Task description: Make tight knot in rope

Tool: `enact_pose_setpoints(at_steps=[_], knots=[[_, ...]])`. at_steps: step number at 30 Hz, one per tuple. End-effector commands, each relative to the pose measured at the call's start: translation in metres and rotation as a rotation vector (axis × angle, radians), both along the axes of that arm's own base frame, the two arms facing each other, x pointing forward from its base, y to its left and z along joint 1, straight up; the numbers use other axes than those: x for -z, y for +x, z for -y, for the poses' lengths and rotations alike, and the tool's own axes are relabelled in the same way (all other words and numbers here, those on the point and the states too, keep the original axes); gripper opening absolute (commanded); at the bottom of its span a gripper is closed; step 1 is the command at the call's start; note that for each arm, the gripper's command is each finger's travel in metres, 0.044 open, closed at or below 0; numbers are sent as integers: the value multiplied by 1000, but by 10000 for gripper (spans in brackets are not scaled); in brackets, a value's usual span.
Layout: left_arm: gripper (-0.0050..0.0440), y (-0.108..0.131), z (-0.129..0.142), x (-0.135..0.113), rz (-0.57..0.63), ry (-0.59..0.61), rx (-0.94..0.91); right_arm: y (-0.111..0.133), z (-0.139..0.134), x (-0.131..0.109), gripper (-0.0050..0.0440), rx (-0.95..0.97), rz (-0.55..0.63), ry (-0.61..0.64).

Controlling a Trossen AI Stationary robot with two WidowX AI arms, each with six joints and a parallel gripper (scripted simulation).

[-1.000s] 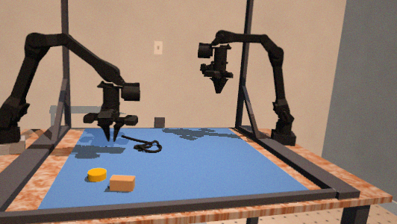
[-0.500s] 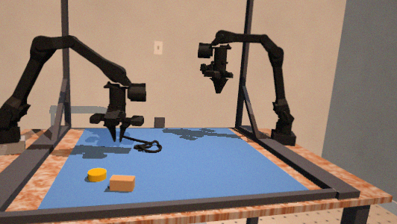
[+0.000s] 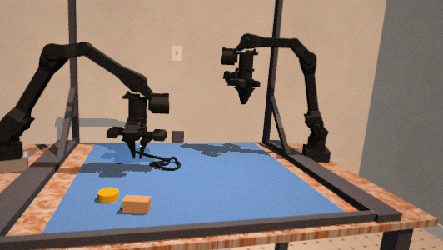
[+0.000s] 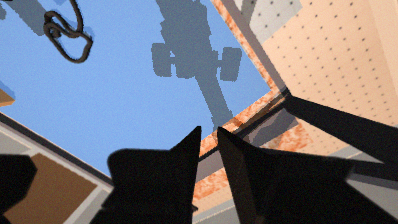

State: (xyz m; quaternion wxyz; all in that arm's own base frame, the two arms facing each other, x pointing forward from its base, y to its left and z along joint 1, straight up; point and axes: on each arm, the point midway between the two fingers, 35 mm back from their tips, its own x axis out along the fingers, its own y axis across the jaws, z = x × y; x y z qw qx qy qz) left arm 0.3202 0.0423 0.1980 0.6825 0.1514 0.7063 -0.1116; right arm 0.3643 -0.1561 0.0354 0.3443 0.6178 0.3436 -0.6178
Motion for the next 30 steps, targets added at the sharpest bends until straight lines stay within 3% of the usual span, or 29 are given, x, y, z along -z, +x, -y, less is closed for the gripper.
enact_pose_setpoints(at_steps=[1, 30], knots=[[85, -1, 0, -8, 27, 6, -6, 12, 6, -9, 85, -3, 27, -11], [85, -1, 0, -8, 27, 6, -6, 46, 23, -10, 85, -3, 30, -12]])
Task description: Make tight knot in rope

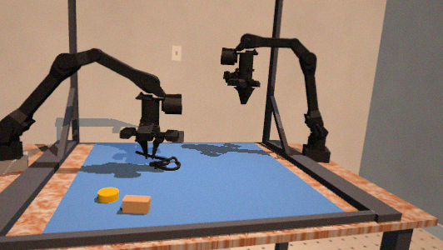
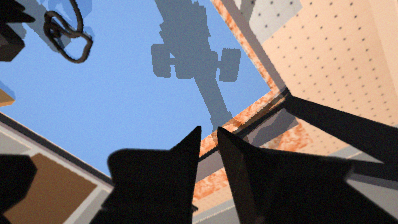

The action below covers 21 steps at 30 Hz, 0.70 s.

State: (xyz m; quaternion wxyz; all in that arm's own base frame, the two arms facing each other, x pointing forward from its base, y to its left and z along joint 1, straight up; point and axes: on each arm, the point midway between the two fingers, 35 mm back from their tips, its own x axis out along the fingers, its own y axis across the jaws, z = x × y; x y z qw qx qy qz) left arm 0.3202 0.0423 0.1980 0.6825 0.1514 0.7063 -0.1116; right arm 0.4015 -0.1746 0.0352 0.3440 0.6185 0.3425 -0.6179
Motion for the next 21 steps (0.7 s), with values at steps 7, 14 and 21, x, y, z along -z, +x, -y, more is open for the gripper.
enact_pose_setpoints(at_steps=[7, 14, 21], knots=[[85, -1, 0, -8, 27, 6, -6, 17, 9, -10, 85, -5, 29, -12], [85, -1, 0, -8, 27, 6, -6, 22, 11, -10, 85, -5, 29, -12], [85, -1, 0, -8, 27, 6, -6, 30, 15, -10, 85, -5, 30, -12]])
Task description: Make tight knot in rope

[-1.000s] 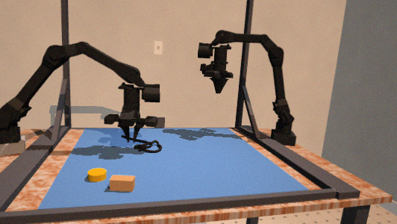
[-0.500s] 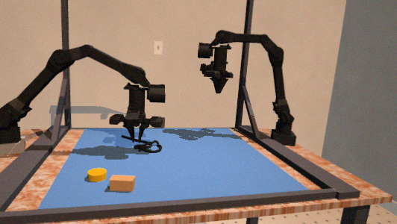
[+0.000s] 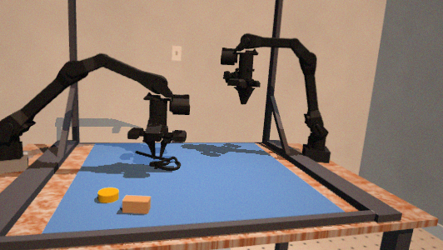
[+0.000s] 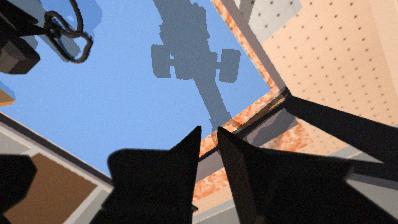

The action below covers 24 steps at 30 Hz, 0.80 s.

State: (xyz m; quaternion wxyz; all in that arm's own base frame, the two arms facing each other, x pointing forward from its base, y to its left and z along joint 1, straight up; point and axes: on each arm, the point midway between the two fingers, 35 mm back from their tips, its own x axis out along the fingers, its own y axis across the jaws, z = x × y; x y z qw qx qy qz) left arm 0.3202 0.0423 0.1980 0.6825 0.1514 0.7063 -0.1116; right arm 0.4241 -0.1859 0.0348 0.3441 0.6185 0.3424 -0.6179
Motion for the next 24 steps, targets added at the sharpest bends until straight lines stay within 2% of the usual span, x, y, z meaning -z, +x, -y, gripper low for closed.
enact_pose_setpoints(at_steps=[1, 24], knots=[[85, -1, 0, -8, 27, 6, -6, 9, 4, -11, 85, -5, 30, -12], [85, -1, 0, -8, 27, 6, -6, 29, 15, -12, 85, -5, 31, -13]])
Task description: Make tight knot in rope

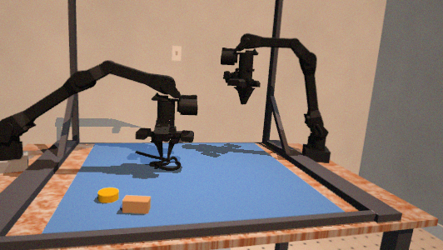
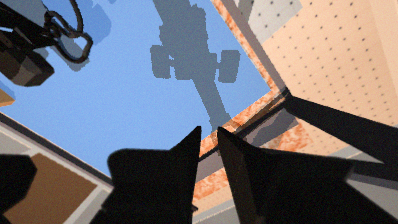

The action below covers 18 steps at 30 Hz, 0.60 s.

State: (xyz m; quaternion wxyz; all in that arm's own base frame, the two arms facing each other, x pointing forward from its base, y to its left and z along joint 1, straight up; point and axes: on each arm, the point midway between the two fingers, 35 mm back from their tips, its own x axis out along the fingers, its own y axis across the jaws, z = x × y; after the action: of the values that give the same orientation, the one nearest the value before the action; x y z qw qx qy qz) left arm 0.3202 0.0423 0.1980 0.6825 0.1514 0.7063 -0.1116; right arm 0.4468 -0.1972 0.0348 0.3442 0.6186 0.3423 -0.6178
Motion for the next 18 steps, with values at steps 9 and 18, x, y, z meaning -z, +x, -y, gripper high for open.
enact_pose_setpoints(at_steps=[9, 18], knots=[[85, -1, 0, -8, 27, 6, -6, 15, 7, -12, 85, -5, 59, -26], [85, -1, 0, -8, 27, 6, -6, 15, 8, -8, 85, -5, 56, -24]])
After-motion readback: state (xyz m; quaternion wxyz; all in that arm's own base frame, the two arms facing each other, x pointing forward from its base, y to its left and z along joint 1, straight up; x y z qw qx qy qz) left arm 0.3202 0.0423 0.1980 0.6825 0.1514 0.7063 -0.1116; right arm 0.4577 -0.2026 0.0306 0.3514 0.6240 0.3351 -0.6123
